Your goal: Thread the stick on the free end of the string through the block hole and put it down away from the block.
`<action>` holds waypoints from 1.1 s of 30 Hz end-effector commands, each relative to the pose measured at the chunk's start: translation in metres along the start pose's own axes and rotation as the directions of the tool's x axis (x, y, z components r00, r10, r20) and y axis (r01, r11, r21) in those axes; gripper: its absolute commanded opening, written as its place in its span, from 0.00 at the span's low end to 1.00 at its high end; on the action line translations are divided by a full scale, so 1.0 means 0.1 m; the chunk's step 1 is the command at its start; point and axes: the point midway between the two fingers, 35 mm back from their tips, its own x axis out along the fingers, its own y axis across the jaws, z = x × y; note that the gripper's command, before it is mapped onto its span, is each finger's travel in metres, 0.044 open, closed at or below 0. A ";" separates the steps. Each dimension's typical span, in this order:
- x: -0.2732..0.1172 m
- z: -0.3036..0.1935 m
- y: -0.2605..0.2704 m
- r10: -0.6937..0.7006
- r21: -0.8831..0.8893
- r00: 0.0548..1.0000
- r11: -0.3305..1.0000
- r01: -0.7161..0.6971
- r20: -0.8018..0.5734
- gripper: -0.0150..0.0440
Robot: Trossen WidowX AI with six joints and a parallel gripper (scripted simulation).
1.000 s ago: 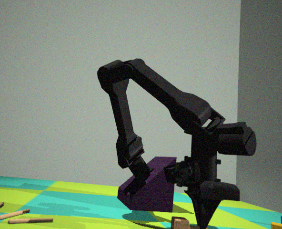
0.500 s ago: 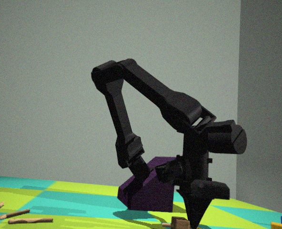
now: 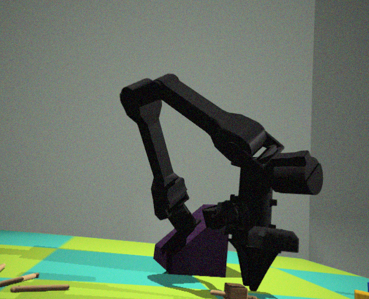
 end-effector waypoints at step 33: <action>-0.63 0.27 0.02 0.023 -1.000 1.000 -0.029 0.000 -0.001 0.46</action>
